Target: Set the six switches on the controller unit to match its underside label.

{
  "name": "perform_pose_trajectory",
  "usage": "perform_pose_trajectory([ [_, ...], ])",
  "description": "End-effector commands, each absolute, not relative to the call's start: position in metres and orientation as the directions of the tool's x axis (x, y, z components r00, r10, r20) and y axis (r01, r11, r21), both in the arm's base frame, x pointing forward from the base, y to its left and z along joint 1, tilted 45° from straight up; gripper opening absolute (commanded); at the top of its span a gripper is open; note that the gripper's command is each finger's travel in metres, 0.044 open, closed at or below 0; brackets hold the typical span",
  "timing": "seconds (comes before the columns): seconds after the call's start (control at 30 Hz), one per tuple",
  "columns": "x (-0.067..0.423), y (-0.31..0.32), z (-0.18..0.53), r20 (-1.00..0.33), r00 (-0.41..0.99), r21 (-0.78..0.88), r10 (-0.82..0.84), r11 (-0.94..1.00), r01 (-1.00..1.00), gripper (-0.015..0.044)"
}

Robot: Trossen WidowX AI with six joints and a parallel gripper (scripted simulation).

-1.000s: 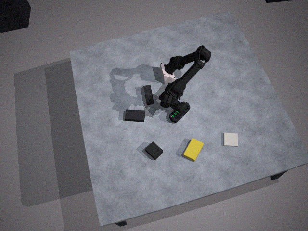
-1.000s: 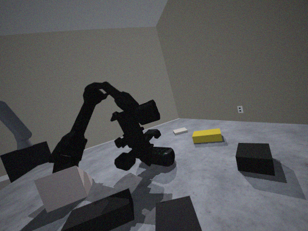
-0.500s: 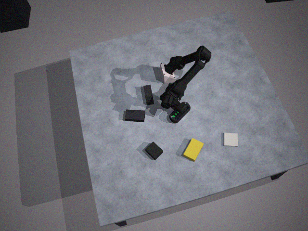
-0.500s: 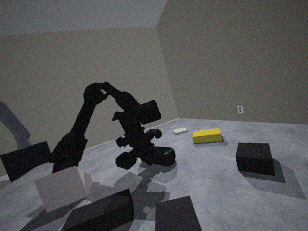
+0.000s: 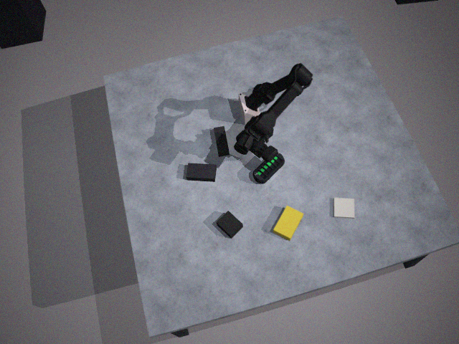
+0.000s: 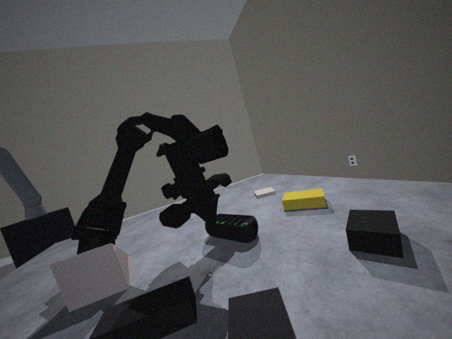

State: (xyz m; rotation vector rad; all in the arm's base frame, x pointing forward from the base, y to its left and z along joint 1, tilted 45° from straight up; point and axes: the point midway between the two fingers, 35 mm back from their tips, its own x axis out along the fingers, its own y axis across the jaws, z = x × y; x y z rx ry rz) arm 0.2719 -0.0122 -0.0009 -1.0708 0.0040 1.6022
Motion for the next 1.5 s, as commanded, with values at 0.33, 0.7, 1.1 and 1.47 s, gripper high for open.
perform_pose_trajectory([
  [0.33,0.284,-0.008,0.01,-0.723,-0.063,-0.395,0.688,-0.487,-0.779,0.0],
  [0.7,0.287,-0.04,0.044,-0.719,-0.064,-0.4,0.692,-0.487,-0.776,0.021],
  [1.1,0.287,-0.041,0.045,-0.719,-0.064,-0.4,0.692,-0.487,-0.776,0.0105],
  [1.47,0.287,-0.041,0.045,-0.719,-0.064,-0.4,0.692,-0.487,-0.776,0.0],
])
